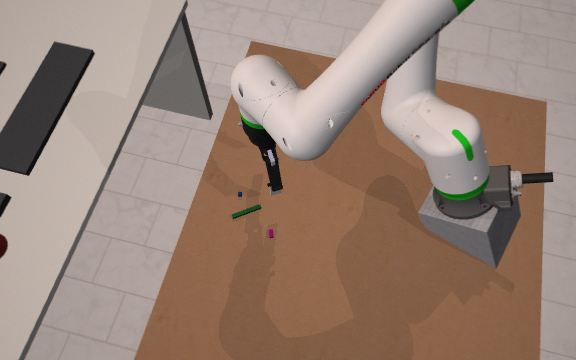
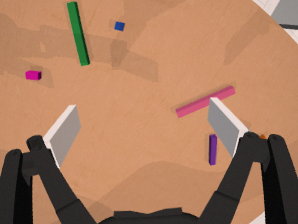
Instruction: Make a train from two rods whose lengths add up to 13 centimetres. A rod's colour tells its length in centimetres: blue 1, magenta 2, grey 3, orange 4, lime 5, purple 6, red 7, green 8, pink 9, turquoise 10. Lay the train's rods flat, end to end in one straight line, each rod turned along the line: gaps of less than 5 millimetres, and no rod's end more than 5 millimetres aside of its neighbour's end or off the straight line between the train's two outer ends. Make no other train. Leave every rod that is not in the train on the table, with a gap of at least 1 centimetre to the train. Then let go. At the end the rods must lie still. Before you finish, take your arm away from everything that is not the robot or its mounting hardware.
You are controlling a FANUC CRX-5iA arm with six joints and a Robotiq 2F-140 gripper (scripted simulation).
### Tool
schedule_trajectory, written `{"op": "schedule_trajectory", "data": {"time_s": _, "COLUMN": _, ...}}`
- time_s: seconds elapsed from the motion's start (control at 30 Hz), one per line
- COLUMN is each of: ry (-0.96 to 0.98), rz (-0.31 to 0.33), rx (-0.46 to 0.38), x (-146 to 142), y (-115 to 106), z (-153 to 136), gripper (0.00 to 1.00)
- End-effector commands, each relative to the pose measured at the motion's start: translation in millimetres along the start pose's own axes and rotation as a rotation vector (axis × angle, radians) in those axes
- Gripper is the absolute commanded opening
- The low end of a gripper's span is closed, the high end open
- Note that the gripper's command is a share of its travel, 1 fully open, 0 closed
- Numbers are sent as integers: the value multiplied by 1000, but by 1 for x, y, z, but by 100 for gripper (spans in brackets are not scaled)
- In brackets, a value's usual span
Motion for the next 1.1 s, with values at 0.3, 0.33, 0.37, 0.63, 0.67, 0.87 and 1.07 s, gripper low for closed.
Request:
{"op": "schedule_trajectory", "data": {"time_s": 0.3, "ry": 390, "rz": -13, "rx": 5, "x": 8, "y": 0, "z": -5, "gripper": 100}}
{"op": "schedule_trajectory", "data": {"time_s": 0.33, "ry": 484, "rz": -13, "rx": 6, "x": 10, "y": 0, "z": -7, "gripper": 100}}
{"op": "schedule_trajectory", "data": {"time_s": 0.37, "ry": 510, "rz": -13, "rx": 6, "x": 10, "y": 0, "z": -7, "gripper": 100}}
{"op": "schedule_trajectory", "data": {"time_s": 0.63, "ry": 758, "rz": -13, "rx": 8, "x": 16, "y": -1, "z": -11, "gripper": 100}}
{"op": "schedule_trajectory", "data": {"time_s": 0.67, "ry": 790, "rz": -13, "rx": 8, "x": 16, "y": -1, "z": -11, "gripper": 100}}
{"op": "schedule_trajectory", "data": {"time_s": 0.87, "ry": 918, "rz": -12, "rx": 10, "x": 19, "y": -1, "z": -13, "gripper": 100}}
{"op": "schedule_trajectory", "data": {"time_s": 1.07, "ry": 1157, "rz": -12, "rx": 12, "x": 24, "y": -1, "z": -17, "gripper": 100}}
Point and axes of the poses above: the point where the finger pads meet when closed, its own y axis out along the fingers, its own x axis across the jaws, z = x × y, the point moved 1 cm from there along -y, back along the fingers, and after that the axes turned 3 degrees about -y, right-handed, at the moved point
